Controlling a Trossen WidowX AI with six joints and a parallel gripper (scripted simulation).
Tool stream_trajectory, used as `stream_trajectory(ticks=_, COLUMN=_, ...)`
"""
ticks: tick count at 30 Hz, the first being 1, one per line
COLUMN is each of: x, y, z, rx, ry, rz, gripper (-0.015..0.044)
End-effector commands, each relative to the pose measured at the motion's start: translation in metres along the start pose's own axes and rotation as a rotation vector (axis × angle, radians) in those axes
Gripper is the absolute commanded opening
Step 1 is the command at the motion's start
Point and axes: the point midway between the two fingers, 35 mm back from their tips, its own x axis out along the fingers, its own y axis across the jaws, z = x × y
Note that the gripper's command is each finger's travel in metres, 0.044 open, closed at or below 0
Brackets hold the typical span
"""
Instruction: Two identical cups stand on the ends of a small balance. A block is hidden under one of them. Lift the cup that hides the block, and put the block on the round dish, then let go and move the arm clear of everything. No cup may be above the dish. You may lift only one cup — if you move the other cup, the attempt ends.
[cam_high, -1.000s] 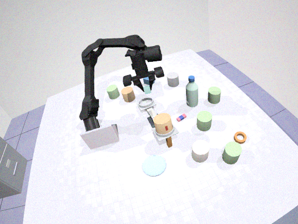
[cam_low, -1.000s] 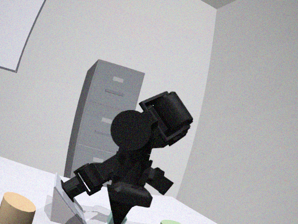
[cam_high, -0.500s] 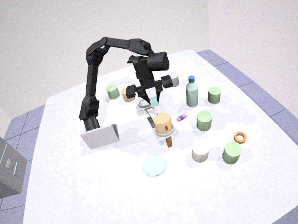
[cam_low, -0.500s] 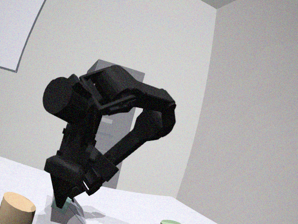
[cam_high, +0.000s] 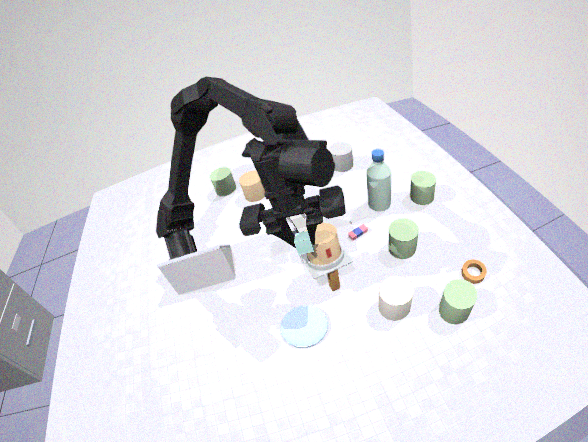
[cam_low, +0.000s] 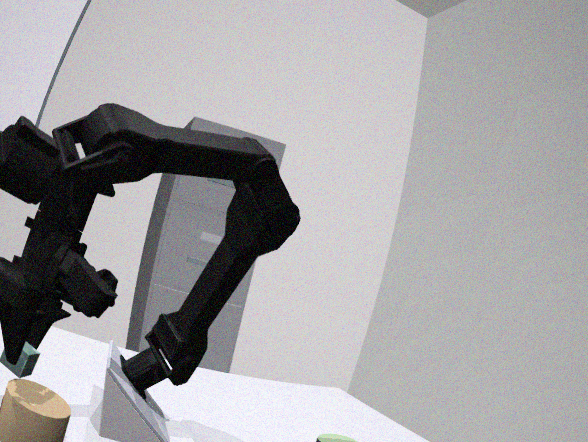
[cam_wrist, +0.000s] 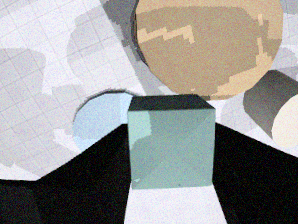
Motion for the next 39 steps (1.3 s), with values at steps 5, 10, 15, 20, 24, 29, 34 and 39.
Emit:
stream_trajectory(ticks=5, x=0.029, y=0.007, z=-0.038, rx=-0.051, ry=-0.029, rz=0.049, gripper=0.0)
stream_trajectory(ticks=10, x=0.05, y=0.016, z=-0.06, rx=-0.093, ry=-0.058, rz=0.08, gripper=0.0)
stream_trajectory(ticks=15, x=0.072, y=0.026, z=-0.081, rx=-0.136, ry=-0.091, rz=0.108, gripper=0.0)
stream_trajectory(ticks=20, x=0.083, y=0.032, z=-0.09, rx=-0.157, ry=-0.109, rz=0.121, gripper=0.0)
stream_trajectory(ticks=24, x=0.092, y=0.033, z=-0.089, rx=-0.157, ry=-0.109, rz=0.121, gripper=0.0)
stream_trajectory(ticks=29, x=0.118, y=0.036, z=-0.086, rx=-0.157, ry=-0.11, rz=0.121, gripper=0.0)
stream_trajectory(ticks=34, x=0.125, y=0.037, z=-0.085, rx=-0.157, ry=-0.11, rz=0.121, gripper=0.0)
stream_trajectory(ticks=39, x=0.129, y=0.038, z=-0.085, rx=-0.157, ry=-0.11, rz=0.12, gripper=0.0)
